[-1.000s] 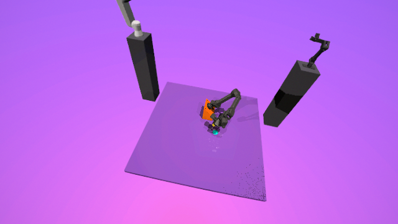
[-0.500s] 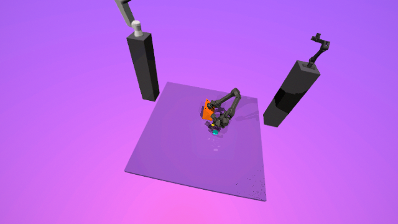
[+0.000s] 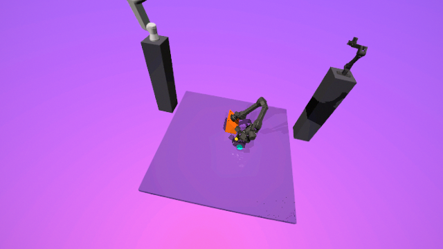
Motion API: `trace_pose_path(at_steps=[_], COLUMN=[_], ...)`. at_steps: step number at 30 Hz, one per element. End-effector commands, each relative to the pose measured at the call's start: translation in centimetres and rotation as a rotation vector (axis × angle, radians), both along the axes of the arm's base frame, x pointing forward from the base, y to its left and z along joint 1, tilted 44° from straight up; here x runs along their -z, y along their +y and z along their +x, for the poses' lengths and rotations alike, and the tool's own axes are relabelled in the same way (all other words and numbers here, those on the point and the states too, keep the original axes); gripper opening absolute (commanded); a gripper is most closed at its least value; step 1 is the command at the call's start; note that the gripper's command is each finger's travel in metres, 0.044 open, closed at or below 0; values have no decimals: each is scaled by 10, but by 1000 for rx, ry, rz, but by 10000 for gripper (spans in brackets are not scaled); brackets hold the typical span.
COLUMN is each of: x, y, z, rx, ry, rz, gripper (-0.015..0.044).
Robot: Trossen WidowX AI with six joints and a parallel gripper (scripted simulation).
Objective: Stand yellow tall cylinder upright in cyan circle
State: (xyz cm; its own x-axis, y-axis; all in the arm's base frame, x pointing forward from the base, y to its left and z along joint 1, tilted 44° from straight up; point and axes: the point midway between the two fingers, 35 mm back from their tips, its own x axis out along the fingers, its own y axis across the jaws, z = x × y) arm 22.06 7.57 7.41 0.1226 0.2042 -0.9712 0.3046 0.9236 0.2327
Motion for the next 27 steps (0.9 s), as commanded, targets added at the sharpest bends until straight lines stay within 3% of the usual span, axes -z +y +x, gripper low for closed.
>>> trace_pose_path(at_steps=[1, 27], x=[1, 5], y=[0, -1], z=[0, 1], rx=[9, 57], ry=[-14, -130], rz=[-21, -132], gripper=[105, 105])
